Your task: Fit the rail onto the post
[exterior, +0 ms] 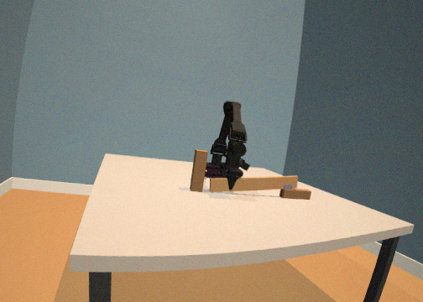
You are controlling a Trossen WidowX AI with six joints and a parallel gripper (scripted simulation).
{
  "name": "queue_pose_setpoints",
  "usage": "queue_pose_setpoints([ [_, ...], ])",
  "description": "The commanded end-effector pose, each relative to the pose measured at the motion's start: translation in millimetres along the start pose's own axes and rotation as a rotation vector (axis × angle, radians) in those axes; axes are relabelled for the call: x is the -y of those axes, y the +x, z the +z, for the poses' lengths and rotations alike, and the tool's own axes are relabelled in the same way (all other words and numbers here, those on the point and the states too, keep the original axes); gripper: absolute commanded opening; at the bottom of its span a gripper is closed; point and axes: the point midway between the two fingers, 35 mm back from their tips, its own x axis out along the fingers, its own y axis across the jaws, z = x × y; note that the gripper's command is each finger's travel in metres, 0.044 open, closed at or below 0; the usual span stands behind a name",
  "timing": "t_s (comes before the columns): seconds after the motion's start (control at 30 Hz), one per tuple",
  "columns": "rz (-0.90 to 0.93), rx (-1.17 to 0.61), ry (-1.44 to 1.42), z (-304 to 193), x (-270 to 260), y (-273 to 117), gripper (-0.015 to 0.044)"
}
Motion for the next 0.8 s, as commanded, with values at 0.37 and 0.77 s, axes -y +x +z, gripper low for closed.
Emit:
queue_pose_setpoints([
  [0.37,0.002,-0.004,0.005,-0.2,-1.5,7.7,0.0204],
  [0.77,0.002,-0.004,0.005,-0.2,-1.5,7.7,0.0026],
])
